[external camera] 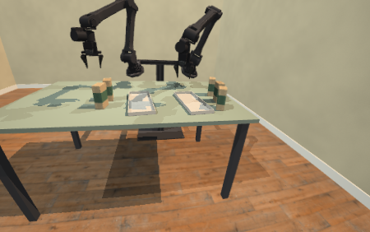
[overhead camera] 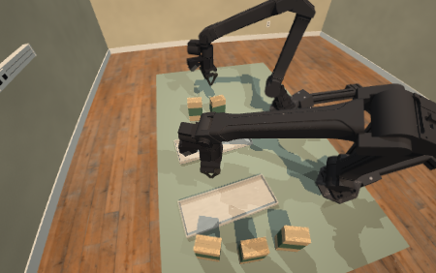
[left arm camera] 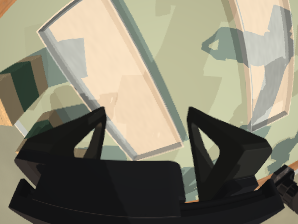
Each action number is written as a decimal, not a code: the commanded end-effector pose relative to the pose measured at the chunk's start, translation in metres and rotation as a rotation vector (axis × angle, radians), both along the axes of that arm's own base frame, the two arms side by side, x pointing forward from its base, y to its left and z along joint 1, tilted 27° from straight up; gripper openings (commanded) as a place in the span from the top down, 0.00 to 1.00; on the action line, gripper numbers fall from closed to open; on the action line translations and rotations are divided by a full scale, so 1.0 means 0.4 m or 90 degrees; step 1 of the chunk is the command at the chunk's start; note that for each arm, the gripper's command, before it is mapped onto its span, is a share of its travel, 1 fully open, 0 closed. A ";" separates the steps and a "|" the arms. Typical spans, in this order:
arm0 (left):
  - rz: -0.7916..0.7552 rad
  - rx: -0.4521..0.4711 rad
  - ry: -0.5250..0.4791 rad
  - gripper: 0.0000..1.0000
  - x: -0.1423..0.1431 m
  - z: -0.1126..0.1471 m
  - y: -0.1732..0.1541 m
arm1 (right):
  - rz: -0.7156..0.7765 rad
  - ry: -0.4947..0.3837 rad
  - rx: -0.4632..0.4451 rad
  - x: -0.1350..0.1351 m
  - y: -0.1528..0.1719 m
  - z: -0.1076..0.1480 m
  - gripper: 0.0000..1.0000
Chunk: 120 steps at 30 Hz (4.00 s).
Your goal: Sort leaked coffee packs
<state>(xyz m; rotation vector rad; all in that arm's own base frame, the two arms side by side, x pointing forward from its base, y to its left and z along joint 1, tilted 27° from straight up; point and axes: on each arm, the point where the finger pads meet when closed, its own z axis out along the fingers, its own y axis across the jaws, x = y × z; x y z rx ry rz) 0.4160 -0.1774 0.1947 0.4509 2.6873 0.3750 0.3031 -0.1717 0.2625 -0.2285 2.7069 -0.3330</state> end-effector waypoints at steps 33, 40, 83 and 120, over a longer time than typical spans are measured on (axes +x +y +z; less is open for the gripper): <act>-0.008 0.007 0.003 0.24 -0.413 -0.022 0.519 | -0.009 -0.022 -0.003 -0.035 0.113 -0.087 0.24; -0.008 0.008 0.003 0.24 -0.504 -0.030 0.630 | -0.009 -0.022 -0.003 -0.035 0.113 -0.087 0.24; -0.008 0.016 -0.013 0.24 -0.533 -0.030 0.714 | -0.011 -0.004 0.004 0.003 0.087 -0.239 0.24; -0.008 0.005 0.003 0.24 -0.491 -0.164 0.726 | -0.009 -0.019 -0.001 0.054 0.070 -0.286 0.24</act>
